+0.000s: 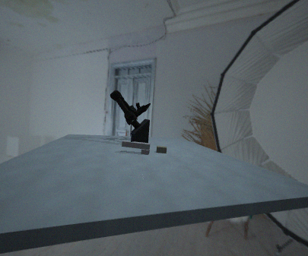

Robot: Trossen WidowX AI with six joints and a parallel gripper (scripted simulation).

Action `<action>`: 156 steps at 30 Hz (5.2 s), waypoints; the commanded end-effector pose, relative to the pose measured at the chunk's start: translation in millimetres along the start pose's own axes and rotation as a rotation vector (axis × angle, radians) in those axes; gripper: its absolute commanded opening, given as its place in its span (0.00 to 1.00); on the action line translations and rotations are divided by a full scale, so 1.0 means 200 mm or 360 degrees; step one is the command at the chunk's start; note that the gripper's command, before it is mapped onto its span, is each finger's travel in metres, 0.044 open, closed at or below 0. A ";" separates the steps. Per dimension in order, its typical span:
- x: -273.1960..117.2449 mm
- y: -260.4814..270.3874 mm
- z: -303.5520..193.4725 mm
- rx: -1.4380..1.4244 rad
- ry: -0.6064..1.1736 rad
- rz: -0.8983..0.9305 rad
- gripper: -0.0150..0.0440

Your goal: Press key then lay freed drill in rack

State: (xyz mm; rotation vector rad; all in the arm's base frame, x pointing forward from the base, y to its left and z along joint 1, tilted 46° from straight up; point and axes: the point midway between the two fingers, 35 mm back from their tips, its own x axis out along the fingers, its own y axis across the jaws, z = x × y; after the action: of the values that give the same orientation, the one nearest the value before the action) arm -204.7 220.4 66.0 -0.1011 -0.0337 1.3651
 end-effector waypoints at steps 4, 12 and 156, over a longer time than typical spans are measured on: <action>0.00 0.00 0.00 0.0000 0.0000 0.0000 0.75; 0.13 -0.01 -0.01 -0.0194 0.0072 -0.0024 0.40; -0.84 -2.52 -0.35 -0.1331 0.2999 0.2513 0.25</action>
State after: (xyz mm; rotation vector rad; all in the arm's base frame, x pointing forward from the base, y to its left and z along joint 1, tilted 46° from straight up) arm 263.4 -36.3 60.5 -2.5287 1.2654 2.0257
